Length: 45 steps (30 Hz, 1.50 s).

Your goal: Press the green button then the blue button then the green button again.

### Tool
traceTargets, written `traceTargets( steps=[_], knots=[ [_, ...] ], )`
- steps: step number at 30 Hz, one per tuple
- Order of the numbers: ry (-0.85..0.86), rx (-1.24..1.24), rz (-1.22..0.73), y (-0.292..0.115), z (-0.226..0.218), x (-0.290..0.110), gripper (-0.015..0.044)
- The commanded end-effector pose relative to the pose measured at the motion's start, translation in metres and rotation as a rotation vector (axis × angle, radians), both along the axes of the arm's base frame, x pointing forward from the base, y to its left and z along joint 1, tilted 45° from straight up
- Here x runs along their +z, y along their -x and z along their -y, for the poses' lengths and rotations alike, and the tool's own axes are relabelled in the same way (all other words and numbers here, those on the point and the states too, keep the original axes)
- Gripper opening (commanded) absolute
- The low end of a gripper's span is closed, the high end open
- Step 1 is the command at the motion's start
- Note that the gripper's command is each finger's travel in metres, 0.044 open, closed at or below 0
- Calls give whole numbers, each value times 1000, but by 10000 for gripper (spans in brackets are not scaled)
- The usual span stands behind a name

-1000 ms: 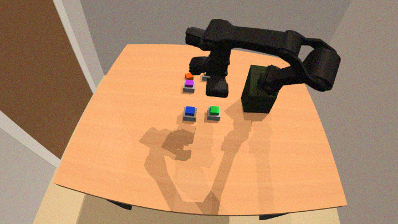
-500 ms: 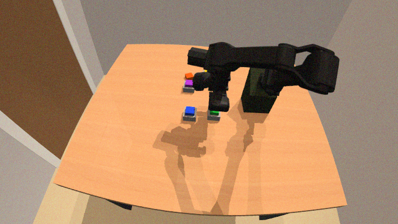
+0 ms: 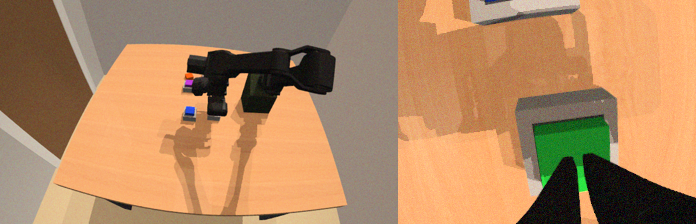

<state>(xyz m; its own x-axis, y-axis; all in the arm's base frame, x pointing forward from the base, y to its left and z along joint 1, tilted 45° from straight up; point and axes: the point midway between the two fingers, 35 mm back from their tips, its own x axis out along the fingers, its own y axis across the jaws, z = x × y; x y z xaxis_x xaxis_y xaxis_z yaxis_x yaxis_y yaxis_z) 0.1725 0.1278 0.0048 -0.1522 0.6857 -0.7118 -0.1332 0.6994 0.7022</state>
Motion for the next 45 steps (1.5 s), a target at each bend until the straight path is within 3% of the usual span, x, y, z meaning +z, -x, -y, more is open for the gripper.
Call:
traceTargets(
  steps=[1, 25, 33, 36, 45],
  knots=[
    [-2, -4, -13, 4, -4, -5, 20],
    [-4, -4, -14, 6, -10, -11, 20],
    [-2, -4, -13, 0, 14, 13, 20],
    [0, -4, -12, -11, 7, 28, 99],
    [-5, -4, -9, -46, -40, 139, 335]
  ],
)
